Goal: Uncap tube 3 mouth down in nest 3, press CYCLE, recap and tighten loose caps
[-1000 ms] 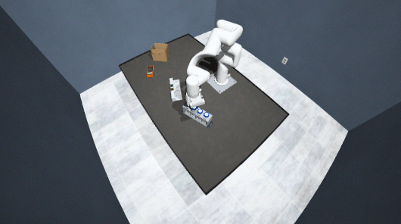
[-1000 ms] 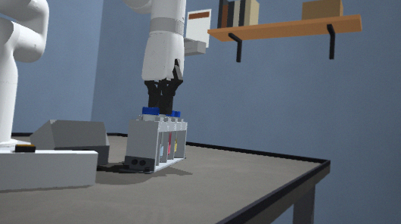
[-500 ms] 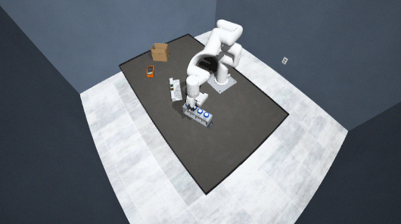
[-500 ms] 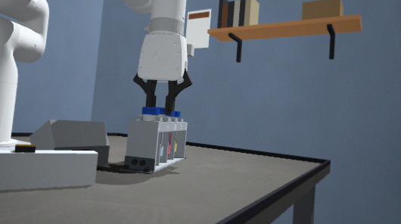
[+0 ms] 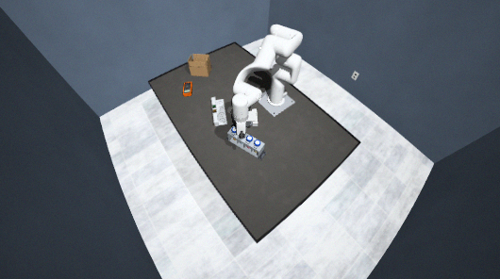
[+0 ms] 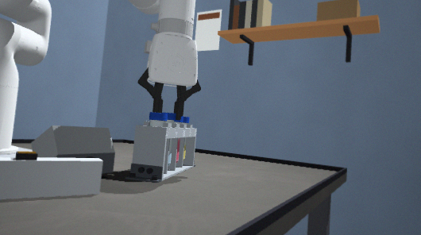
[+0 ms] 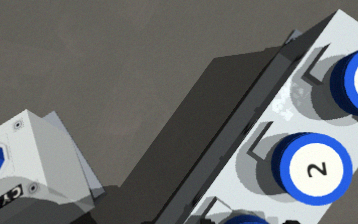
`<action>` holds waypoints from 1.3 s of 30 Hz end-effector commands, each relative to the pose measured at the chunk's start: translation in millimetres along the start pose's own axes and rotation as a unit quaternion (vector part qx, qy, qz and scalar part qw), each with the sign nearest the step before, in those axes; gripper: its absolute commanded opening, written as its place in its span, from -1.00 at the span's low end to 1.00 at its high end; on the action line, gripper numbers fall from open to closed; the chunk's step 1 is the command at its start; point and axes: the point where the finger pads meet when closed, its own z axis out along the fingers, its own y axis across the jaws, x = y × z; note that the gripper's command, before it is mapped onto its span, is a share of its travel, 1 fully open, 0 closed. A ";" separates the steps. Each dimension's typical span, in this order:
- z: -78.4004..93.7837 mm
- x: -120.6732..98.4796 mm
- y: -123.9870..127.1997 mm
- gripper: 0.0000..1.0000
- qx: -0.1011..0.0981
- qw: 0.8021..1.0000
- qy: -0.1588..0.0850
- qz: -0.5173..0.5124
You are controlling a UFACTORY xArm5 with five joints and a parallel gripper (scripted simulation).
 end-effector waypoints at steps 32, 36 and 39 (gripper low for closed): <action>-1.4 -0.7 1.0 -0.08 0.000 0.970 -0.007 0.244; -1.4 -0.7 1.0 -0.08 -0.001 0.943 -0.007 0.333; -1.4 -0.7 1.0 -0.08 -0.002 0.917 -0.007 0.398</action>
